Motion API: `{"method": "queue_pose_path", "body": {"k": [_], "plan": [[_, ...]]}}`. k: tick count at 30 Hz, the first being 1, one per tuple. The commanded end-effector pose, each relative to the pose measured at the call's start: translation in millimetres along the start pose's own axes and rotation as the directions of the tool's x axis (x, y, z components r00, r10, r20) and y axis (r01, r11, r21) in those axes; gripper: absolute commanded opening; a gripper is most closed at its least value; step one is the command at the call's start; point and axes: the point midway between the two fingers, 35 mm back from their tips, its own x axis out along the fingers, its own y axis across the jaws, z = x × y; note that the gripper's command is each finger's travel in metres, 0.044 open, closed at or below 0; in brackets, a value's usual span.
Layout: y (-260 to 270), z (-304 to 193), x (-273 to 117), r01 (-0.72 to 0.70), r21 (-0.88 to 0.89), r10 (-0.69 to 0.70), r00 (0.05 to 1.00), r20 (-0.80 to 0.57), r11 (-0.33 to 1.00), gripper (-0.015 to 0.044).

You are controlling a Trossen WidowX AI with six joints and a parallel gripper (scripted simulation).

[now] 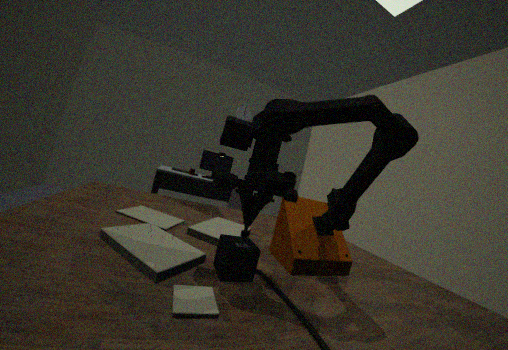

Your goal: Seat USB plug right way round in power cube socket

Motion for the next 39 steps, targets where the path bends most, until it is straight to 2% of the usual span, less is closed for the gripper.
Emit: {"method": "queue_pose_path", "body": {"k": [1,39], "plan": [[0.1,-0.5,0.6,0.000,-0.008,0.000,1.000,-0.005,1.000,0.0000],[0.3,-1.0,5.2,0.000,-0.018,0.000,1.000,-0.010,1.000,0.0000]]}}
